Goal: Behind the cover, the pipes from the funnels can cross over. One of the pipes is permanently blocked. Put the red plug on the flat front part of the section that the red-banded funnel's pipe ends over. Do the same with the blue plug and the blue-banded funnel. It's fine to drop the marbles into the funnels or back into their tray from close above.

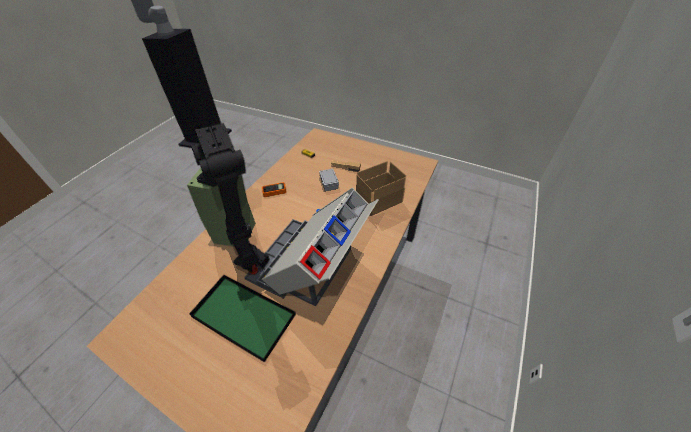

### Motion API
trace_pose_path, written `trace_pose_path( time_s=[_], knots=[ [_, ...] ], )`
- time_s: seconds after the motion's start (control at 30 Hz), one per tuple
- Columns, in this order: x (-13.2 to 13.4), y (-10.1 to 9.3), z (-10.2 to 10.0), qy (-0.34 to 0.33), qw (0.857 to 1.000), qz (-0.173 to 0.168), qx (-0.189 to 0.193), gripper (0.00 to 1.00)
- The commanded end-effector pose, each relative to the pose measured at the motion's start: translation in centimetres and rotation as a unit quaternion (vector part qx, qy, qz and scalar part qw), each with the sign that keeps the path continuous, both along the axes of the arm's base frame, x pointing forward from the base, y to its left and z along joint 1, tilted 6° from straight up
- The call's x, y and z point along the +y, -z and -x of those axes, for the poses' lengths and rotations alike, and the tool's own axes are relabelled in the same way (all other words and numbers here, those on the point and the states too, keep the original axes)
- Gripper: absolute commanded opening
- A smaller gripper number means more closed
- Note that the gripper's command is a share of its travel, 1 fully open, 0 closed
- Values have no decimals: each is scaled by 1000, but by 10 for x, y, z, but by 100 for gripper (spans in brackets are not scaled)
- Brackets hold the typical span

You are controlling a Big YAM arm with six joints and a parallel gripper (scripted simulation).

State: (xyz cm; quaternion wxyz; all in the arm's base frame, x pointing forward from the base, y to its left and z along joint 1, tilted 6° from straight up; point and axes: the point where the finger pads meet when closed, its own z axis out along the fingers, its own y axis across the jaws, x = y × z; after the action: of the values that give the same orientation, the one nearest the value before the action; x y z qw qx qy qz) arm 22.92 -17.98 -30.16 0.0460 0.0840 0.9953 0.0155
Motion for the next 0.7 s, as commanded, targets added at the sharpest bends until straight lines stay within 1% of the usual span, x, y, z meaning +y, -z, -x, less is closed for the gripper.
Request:
trace_pose_path(
  time_s=[0.0,0.07,0.57,0.67],
  knots=[
    [-1,-3,-7,-1,1000,4,-5,0],
    [-1,-3,-7,-1,1000,4,-5,0],
    [0,14,-8,1,1000,1,-2,0],
    [0,15,-8,2,1000,1,-2,0]
  ],
)
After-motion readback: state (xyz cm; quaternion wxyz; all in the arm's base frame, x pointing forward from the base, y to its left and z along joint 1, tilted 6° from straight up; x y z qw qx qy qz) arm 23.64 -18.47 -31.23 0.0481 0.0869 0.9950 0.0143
